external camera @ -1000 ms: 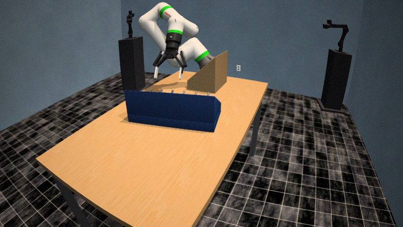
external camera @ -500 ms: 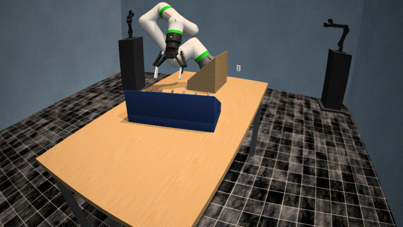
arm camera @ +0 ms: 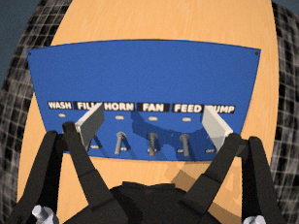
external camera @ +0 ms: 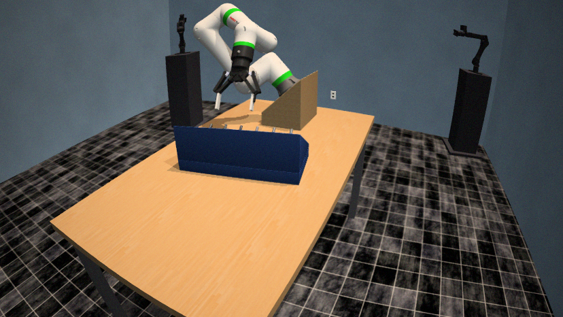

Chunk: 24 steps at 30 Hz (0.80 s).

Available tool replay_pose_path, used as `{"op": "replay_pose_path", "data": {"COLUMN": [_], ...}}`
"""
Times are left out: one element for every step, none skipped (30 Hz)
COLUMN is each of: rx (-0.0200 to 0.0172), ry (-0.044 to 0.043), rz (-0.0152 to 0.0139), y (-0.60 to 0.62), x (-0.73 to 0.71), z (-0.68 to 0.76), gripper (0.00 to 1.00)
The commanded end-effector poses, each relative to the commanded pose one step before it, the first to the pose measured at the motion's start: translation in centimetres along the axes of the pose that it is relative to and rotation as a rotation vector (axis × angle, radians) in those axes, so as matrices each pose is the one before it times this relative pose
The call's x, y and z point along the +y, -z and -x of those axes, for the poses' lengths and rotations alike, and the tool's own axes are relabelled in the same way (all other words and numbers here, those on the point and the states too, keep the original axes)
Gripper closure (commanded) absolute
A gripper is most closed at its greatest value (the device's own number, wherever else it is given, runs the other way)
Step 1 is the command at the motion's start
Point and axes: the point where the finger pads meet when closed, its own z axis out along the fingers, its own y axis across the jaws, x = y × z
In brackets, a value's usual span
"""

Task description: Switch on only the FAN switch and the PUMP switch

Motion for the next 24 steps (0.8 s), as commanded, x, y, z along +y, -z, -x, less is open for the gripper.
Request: {"op": "replay_pose_path", "data": {"rx": [0.00042,0.0,0.0,0.0,0.0,0.0,0.0,0.0,0.0,0.0,0.0,0.0,0.0,0.0,0.0,0.0,0.0,0.0,0.0,0.0,0.0,0.0,0.0,0.0], "ry": [0.0,0.0,0.0,0.0,0.0,0.0,0.0,0.0,0.0,0.0,0.0,0.0,0.0,0.0,0.0,0.0,0.0,0.0,0.0,0.0,0.0,0.0,0.0,0.0], "rz": [-0.00011,0.0,0.0,0.0,0.0,0.0,0.0,0.0,0.0,0.0,0.0,0.0,0.0,0.0,0.0,0.0,0.0,0.0,0.0,0.0,0.0,0.0,0.00001,-0.00001], "y": [0.018,0.0,0.0,0.0,0.0,0.0,0.0,0.0,0.0,0.0,0.0,0.0,0.0,0.0,0.0,0.0,0.0,0.0,0.0,0.0,0.0,0.0,0.0,0.0], "x": [0.188,0.0,0.0,0.138,0.171,0.204,0.236,0.266,0.293,0.317,0.337,0.353,0.365,0.372,0.374,0.372,0.366,0.355,0.0,0.0,0.34,0.321,0.3,0.274], "z": [-0.026,0.0,0.0,0.0,0.0,0.0,0.0,0.0,0.0,0.0,0.0,0.0,0.0,0.0,0.0,0.0,0.0,0.0,0.0,0.0,0.0,0.0,0.0,0.0], "gripper": [0.0,0.0,0.0,0.0,0.0,0.0,0.0,0.0,0.0,0.0,0.0,0.0,0.0,0.0,0.0,0.0,0.0,0.0,0.0,0.0,0.0,0.0,0.0,0.0]}}
